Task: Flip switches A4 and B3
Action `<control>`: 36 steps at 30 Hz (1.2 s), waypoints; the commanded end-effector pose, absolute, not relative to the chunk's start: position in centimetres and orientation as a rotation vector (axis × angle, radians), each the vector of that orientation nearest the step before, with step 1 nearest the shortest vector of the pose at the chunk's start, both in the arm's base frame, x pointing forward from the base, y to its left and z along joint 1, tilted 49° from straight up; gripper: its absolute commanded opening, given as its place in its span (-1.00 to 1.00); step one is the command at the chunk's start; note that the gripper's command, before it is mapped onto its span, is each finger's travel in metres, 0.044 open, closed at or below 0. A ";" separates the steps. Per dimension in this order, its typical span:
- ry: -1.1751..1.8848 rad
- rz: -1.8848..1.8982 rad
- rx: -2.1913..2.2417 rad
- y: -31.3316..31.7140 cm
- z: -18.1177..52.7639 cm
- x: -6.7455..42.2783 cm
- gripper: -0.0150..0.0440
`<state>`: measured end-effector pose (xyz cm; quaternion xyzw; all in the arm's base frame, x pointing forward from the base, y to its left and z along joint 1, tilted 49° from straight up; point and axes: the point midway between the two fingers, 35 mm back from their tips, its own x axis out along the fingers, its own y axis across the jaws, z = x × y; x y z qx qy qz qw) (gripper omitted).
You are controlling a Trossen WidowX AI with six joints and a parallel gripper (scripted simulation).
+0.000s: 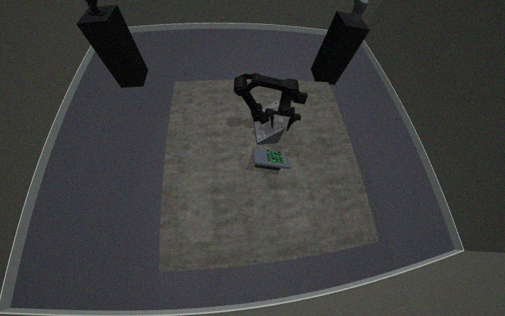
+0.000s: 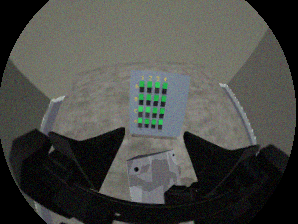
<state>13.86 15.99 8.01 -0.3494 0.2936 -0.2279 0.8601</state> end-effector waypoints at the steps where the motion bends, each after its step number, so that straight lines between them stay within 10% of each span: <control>1: 0.620 -0.476 -0.732 16.0 8.0 14.0 0.78; 15: 0.602 -0.466 -0.712 11.8 11.6 24.6 -0.47; 36: 0.623 -0.478 -0.708 9.2 10.2 28.0 -0.49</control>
